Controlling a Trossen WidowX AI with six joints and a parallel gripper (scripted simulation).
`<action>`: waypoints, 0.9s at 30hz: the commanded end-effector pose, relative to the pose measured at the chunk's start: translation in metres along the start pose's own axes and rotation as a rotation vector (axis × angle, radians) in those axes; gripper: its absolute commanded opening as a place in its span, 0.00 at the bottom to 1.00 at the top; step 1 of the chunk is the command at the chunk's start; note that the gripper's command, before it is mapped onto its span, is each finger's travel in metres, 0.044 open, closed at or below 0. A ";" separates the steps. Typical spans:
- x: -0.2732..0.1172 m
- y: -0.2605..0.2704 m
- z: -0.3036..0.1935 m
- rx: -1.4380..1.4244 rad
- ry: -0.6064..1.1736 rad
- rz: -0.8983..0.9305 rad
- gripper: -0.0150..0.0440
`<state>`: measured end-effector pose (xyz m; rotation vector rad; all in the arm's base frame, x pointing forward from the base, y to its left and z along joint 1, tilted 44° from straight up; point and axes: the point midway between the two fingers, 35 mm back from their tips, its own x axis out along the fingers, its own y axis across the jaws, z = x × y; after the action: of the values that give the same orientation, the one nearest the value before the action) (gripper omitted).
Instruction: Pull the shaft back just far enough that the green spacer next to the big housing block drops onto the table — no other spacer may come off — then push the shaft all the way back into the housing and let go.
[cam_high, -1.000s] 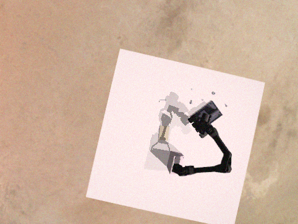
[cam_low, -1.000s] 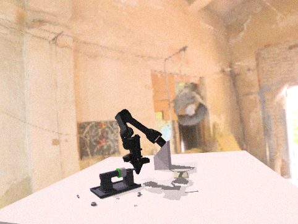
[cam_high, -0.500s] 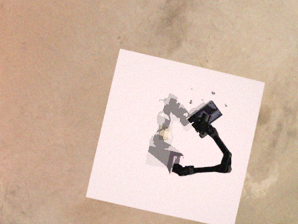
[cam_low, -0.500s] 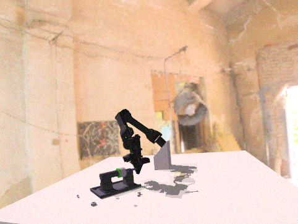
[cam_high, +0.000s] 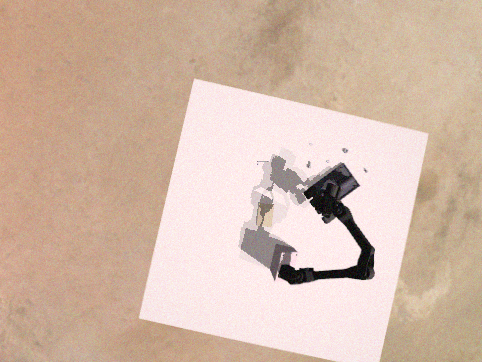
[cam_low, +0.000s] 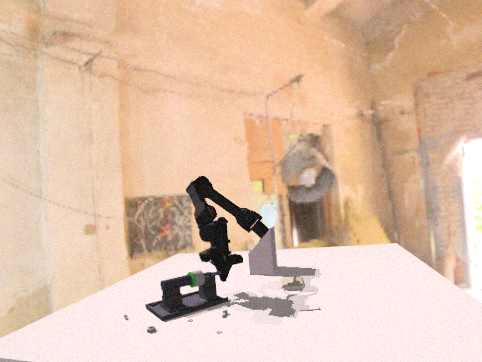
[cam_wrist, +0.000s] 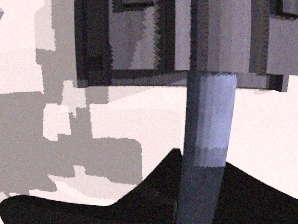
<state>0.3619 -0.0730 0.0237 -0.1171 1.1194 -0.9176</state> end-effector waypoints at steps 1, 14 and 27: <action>0.000 0.000 -0.002 -0.002 0.004 0.001 0.25; 0.000 0.000 -0.004 -0.002 0.004 0.001 0.25; 0.000 0.000 -0.005 -0.002 0.004 0.001 0.25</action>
<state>0.3598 -0.0721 0.0224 -0.1170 1.1195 -0.9176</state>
